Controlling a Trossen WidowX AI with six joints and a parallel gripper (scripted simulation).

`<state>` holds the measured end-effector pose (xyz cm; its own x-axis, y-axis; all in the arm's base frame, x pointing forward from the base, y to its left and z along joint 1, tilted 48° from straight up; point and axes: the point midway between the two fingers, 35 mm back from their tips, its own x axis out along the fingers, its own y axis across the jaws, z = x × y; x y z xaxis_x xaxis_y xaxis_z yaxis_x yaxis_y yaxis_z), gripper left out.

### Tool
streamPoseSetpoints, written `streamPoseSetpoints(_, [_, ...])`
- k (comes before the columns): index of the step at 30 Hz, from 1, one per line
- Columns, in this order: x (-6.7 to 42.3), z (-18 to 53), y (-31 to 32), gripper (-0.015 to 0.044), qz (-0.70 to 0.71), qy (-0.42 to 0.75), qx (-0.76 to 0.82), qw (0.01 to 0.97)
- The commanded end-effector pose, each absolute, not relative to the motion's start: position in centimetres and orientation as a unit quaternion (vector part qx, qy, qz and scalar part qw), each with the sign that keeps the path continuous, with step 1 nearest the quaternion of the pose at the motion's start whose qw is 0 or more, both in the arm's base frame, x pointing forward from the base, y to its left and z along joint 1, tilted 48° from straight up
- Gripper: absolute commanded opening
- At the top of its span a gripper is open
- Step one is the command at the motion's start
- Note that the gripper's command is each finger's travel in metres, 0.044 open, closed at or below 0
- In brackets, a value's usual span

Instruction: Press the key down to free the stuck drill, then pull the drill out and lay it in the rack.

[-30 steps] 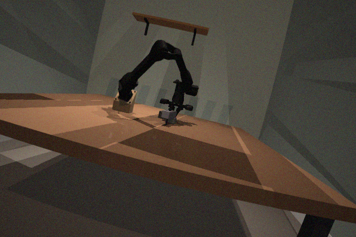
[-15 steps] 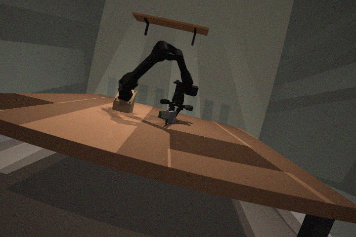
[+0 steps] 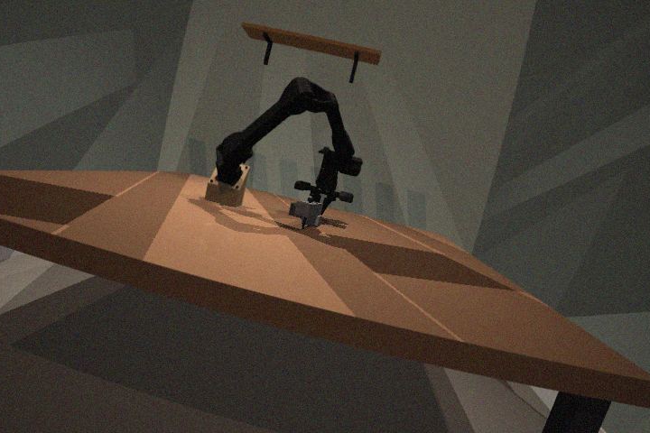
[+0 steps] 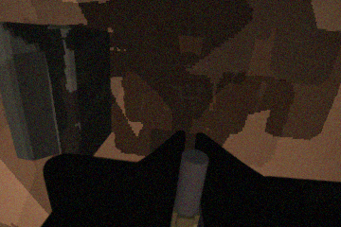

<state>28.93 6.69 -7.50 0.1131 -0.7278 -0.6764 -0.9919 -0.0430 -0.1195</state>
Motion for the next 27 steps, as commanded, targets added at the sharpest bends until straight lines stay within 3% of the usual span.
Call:
streamPoseSetpoints(1, [29.1, -7.9, 7.4, 0.0000, 0.225, 0.624, -0.687, 0.296])
streamPoseSetpoints(6, [29.1, -8.3, 7.8, 0.0000, 0.225, 0.624, -0.687, 0.296])
streamPoseSetpoints(22, [29.0, -7.9, 7.0, 0.0420, 0.225, 0.625, -0.687, 0.296])
streamPoseSetpoints(27, [29.0, -7.8, 6.8, 0.0440, 0.225, 0.625, -0.687, 0.296])
